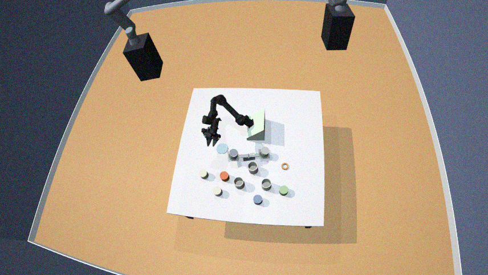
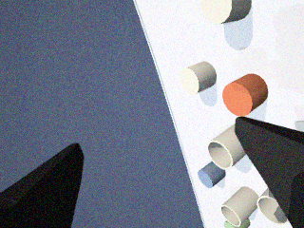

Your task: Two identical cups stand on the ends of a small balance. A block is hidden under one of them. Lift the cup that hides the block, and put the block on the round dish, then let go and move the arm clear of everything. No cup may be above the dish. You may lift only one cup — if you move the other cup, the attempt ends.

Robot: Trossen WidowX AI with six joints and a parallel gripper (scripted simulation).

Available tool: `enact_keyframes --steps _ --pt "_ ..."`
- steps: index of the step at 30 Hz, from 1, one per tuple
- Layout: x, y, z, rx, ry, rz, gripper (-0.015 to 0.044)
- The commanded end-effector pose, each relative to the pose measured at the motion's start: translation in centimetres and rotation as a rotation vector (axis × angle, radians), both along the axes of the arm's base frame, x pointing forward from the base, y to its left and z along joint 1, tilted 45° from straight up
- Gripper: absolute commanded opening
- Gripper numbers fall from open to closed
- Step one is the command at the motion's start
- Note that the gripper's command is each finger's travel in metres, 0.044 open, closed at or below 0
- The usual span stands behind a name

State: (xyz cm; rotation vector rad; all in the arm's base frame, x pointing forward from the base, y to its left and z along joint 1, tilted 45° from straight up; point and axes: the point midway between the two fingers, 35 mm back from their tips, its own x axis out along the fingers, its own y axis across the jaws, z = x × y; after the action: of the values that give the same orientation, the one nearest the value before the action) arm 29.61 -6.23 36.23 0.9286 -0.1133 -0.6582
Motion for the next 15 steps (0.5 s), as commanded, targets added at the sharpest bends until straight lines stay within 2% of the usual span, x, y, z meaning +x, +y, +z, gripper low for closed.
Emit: enact_keyframes --steps 1,15 --pt "0.5 1.6 -2.5 -0.037 0.116 0.049 0.044" --pt "-0.1 7.4 -9.7 -0.214 0.486 0.248 0.044"
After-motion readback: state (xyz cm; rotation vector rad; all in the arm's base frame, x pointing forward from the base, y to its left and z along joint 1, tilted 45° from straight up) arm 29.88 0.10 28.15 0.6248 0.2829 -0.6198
